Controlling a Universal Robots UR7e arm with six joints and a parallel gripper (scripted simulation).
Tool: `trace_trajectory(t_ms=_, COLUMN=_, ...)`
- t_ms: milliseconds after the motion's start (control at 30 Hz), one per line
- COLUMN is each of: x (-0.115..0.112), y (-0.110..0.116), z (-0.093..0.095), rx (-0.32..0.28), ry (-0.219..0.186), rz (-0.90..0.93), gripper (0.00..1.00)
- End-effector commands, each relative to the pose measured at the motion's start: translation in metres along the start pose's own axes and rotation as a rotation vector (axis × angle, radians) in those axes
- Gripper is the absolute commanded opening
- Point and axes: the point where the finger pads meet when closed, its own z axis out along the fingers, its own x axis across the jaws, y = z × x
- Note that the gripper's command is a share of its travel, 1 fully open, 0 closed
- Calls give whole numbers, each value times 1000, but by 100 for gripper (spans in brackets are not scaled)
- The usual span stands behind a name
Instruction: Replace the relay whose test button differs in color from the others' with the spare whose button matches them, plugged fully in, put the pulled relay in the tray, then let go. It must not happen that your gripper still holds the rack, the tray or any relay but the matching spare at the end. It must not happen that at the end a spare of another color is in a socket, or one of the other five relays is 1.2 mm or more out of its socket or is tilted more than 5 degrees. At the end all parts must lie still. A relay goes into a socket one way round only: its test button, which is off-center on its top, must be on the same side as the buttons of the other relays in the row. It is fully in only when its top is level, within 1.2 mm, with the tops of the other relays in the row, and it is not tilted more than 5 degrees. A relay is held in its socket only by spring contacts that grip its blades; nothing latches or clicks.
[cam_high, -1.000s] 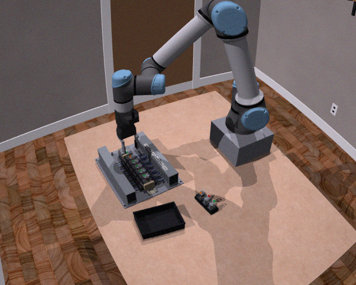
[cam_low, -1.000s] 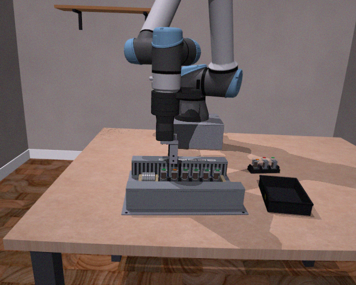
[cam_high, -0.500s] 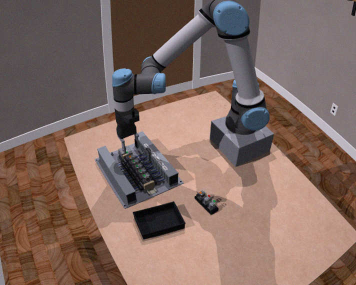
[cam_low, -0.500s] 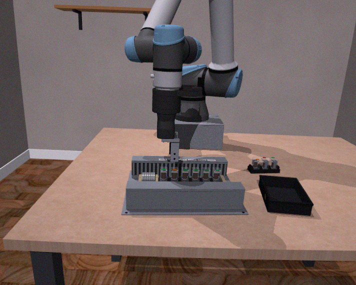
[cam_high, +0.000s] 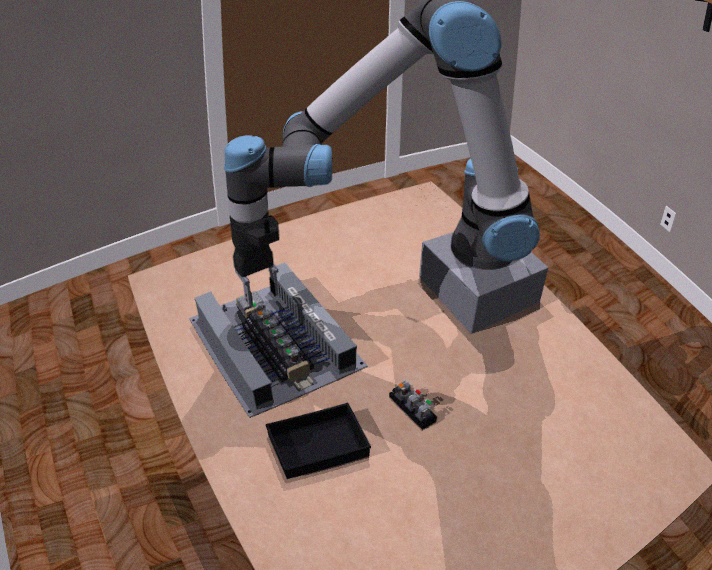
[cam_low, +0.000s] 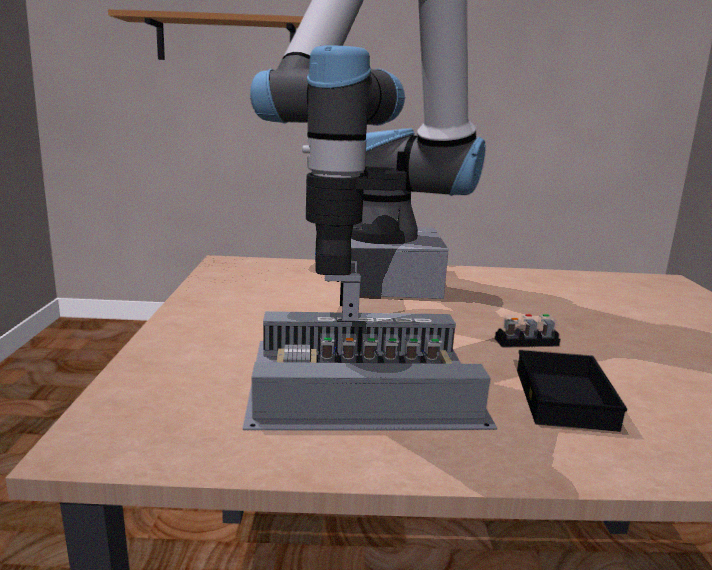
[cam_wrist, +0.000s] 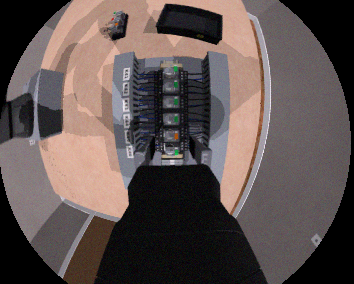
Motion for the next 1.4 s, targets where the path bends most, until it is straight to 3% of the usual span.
trace_trajectory(t_ms=0, x=0, y=0, z=-1, rx=-1, ry=1, rz=0, gripper=100)
trace_trajectory(t_ms=800, x=0, y=-1, z=-3, rx=-1, ry=1, rz=0, gripper=100)
trace_trajectory(t_ms=967, x=0, y=-2, z=42, rx=-1, ry=1, rz=0, gripper=100)
trace_trajectory(t_ms=1367, x=0, y=-2, z=42, rx=-1, ry=1, rz=0, gripper=100)
